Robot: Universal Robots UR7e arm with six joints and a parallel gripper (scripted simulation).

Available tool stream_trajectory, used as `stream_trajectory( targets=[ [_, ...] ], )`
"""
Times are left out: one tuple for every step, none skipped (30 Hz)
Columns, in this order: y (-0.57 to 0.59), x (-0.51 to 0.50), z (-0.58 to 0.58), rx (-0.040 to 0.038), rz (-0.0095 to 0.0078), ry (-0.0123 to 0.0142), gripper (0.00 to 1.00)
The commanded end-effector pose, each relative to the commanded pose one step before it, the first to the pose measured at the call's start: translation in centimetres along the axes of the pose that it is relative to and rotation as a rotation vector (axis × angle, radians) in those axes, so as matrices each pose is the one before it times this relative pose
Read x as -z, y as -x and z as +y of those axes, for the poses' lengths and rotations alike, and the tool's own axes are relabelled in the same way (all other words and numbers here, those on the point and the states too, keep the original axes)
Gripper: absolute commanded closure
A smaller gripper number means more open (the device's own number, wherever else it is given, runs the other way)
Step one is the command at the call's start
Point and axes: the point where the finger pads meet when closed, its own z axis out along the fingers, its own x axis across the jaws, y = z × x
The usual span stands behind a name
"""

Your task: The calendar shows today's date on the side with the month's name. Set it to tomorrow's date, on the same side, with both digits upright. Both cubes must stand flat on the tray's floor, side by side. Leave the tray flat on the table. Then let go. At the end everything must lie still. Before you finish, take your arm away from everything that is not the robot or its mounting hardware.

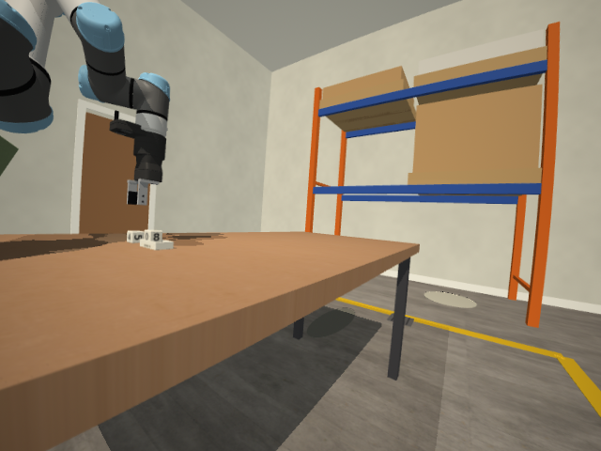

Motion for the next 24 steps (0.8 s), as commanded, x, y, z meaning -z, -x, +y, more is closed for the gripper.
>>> stream_trajectory(
  targets=[
    [0.066,-0.008,-0.047,-0.05898,-0.00092,0.00160,0.00],
    [-0.023,-0.035,-0.078,-0.01845,0.00031,-0.00073,0.00],
    [-0.019,-0.029,-0.063,-0.02076,0.00018,-0.00048,0.00],
    [-0.011,-0.015,-0.031,-0.02297,-0.00005,0.00003,0.00],
    [-0.011,-0.016,-0.033,-0.02539,-0.00006,0.00003,0.00],
    [-0.011,-0.018,-0.034,-0.02778,-0.00009,0.00003,0.00],
    [-0.011,-0.019,-0.035,-0.03011,-0.00011,0.00004,0.00],
    [-0.010,-0.021,-0.037,-0.03237,-0.00013,0.00002,0.00],
    [-0.010,-0.023,-0.040,-0.03457,-0.00013,-0.00007,0.00],
    [-0.005,-0.015,-0.026,-0.02346,-0.00010,-0.00005,0.00],
    [0.000,0.000,0.000,0.00000,0.00000,0.00000,0.00],
    [0.000,0.000,0.000,0.00000,0.00000,0.00000,0.00],
    [-0.003,-0.009,-0.014,-0.01316,-0.00006,-0.00002,0.00],
    [0.007,-0.025,-0.041,-0.03855,-0.00071,-0.00016,0.00],
    [-0.011,-0.027,-0.036,-0.04034,-0.00003,-0.00004,0.00],
    [-0.010,-0.026,-0.032,-0.04000,-0.00003,-0.00004,0.00],
    [0.000,-0.001,-0.002,-0.00197,0.00000,0.00000,0.00],
    [-0.009,-0.027,-0.030,-0.04140,-0.00002,-0.00003,0.00],
    [0.000,-0.001,-0.001,-0.00204,0.00000,0.00000,0.00],
    [-0.009,-0.029,-0.028,-0.04473,-0.00002,-0.00003,0.00],
    [-0.005,-0.018,-0.015,-0.02721,-0.00001,-0.00002,0.00],
    [-0.003,-0.012,-0.009,-0.01862,-0.00001,-0.00001,0.00],
    [-0.005,-0.020,-0.014,-0.03068,-0.00001,-0.00002,0.00],
    [-0.003,-0.010,-0.006,-0.01607,0.00000,-0.00001,0.00]
  ],
)
